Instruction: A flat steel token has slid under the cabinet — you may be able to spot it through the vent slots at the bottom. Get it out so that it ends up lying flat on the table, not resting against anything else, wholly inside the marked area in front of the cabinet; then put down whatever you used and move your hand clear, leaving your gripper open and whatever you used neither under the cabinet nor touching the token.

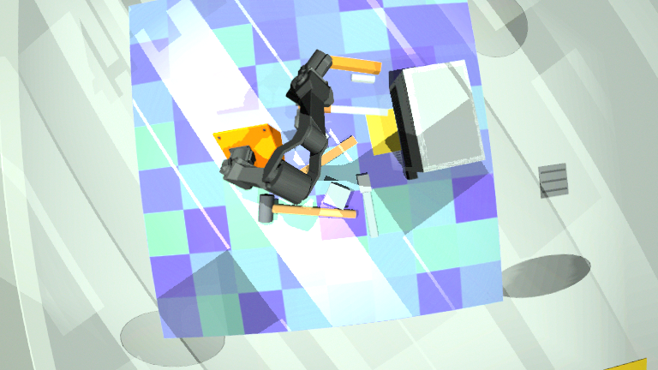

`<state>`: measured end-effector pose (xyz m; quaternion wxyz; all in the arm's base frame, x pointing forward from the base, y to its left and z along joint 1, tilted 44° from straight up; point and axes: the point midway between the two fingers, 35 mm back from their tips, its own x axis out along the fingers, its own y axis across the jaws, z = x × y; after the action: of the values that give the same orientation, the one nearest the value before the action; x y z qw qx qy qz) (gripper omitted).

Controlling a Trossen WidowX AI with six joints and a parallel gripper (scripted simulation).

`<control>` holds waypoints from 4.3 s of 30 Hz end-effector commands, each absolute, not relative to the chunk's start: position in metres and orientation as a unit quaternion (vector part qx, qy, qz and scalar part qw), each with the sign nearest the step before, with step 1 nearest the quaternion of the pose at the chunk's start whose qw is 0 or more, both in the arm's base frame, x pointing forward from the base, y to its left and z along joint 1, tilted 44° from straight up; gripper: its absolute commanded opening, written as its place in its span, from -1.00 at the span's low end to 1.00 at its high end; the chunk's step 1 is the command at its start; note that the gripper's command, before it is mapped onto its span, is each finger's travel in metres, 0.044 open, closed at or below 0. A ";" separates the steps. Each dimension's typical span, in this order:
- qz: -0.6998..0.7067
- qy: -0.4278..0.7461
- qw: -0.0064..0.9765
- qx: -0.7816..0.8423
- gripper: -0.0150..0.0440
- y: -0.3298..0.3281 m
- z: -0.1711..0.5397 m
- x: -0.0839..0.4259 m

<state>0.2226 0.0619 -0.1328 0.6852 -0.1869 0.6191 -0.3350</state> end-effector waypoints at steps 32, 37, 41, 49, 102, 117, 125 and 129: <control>-0.334 0.618 0.687 -0.185 -0.31 0.061 -0.134 0.221; -0.334 0.618 0.687 -0.185 -0.49 0.061 -0.134 0.222; -0.333 0.618 0.687 -0.186 -0.49 0.060 -0.133 0.227; -0.333 0.617 0.688 -0.187 -0.49 0.058 -0.130 0.241; -0.333 0.616 0.689 -0.188 -0.49 0.044 -0.116 0.319; -0.334 0.615 0.689 -0.188 -0.49 0.041 -0.113 0.337; -0.334 0.615 0.689 -0.188 -0.49 0.040 -0.111 0.347; -0.334 0.615 0.689 -0.188 -0.49 0.039 -0.110 0.351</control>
<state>0.3452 0.0405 -0.1116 0.6871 -0.1884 0.6179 -0.3326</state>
